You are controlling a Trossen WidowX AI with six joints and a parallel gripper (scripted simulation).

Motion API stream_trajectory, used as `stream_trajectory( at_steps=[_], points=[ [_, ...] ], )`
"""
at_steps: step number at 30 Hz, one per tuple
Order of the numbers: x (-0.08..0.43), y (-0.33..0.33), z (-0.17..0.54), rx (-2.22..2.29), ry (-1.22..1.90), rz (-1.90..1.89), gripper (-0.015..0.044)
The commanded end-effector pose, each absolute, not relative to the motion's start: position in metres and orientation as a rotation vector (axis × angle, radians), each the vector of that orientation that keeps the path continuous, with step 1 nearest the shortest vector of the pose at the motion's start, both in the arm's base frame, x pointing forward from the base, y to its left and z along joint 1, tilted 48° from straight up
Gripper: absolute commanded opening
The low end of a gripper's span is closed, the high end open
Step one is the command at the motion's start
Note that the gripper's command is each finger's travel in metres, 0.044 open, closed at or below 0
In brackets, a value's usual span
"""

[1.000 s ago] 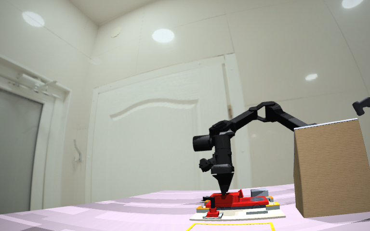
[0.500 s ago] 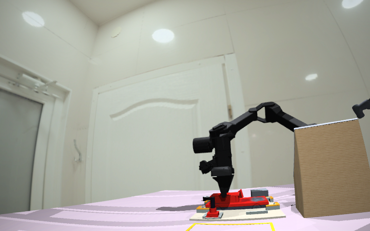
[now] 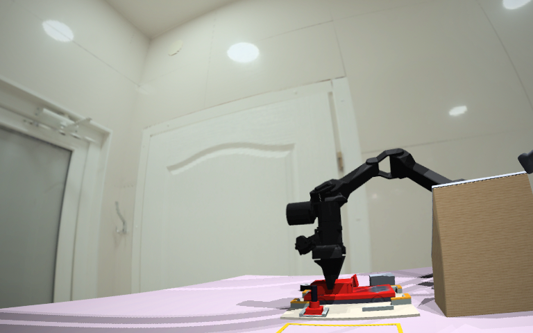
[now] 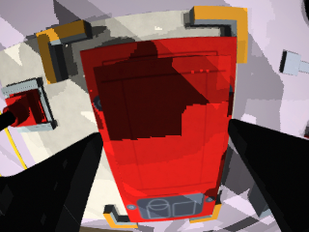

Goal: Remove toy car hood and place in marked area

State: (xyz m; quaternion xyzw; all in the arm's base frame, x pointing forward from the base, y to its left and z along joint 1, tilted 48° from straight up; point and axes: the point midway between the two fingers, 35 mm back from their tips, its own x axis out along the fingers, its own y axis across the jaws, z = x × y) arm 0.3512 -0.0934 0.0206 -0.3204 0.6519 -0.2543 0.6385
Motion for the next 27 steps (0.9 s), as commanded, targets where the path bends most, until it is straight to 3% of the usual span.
stream_trajectory(
  at_steps=[1,3,6,16,27],
  points=[
    [0.3507,-0.0966,0.0189,-0.735,1.490,-0.583,0.0440],
    [0.3507,-0.0973,0.0183,-0.735,1.490,-0.584,0.0440],
    [0.3512,-0.0945,0.0197,-0.731,1.488,-0.581,0.0361],
    [0.3512,-0.0945,0.0197,-0.731,1.488,-0.581,0.0295],
    [0.3514,-0.0903,0.0232,-0.731,1.488,-0.580,0.0006]
  ],
)
